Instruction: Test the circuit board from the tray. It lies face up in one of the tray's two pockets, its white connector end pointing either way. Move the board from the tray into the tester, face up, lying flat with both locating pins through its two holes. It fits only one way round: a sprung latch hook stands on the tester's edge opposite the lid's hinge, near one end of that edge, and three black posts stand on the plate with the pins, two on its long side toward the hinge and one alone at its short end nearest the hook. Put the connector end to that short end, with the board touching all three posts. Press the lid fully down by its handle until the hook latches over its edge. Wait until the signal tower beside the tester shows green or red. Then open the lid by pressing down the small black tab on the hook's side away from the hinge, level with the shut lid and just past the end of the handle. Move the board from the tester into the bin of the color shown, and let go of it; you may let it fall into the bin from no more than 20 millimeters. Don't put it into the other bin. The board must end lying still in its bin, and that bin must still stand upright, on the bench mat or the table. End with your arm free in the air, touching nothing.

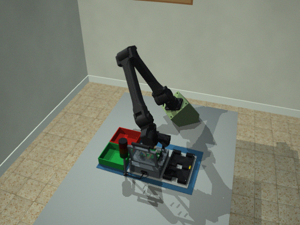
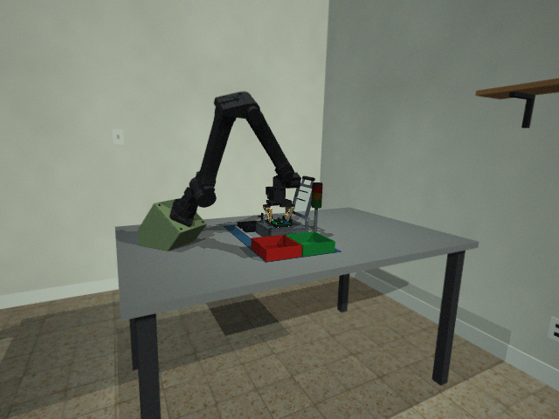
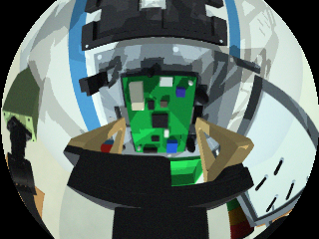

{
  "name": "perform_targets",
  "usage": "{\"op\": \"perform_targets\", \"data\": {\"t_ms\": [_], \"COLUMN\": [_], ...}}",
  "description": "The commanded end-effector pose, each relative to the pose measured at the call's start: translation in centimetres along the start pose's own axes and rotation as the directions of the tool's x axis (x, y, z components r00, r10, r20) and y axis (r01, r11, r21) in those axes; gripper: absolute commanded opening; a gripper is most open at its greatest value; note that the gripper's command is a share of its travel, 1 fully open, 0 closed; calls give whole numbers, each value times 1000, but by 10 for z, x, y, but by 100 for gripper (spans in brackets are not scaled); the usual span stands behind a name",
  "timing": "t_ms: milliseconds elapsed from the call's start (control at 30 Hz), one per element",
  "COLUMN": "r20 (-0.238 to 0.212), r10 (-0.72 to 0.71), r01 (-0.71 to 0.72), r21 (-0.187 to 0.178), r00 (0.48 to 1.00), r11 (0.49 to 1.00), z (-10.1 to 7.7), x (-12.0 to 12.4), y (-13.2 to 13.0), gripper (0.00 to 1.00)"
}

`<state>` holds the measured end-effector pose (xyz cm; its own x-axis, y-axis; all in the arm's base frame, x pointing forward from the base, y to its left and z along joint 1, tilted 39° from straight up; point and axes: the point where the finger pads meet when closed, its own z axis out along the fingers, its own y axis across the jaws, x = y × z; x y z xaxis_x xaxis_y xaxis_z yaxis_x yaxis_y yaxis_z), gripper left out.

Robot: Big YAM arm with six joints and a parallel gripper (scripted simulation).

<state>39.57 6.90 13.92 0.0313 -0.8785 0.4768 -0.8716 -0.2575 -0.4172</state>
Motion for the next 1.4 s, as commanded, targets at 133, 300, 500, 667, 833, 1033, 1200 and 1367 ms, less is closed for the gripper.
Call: {"op": "perform_targets", "data": {"t_ms": [133, 300, 500, 667, 833, 1033, 1200, 1367], "r20": [-1, -1, -1, -1, -1, -1, -1, 10], "r10": [0, 0, 0, 0, 0, 0, 1, 3], "r01": [0, 0, 0, 0, 0, 0, -1, -3], "r21": [-5, -5, -5, -5, -5, -5, -9, 18], "r00": [1000, 1000, 1000, 1000, 1000, 1000, 1000, 1000], "r11": [1000, 1000, 1000, 1000, 1000, 1000, 1000, 1000], "z": [6, 6, 6, 6, 6, 6, 4, -12], "x": [1, 1, 1, 1, 1, 1, 1, -6], "y": [-4, -4, -4, -4, -4, -4, -4, -16], "gripper": [92, 92, 92, 92, 92, 92, 92, 92]}}
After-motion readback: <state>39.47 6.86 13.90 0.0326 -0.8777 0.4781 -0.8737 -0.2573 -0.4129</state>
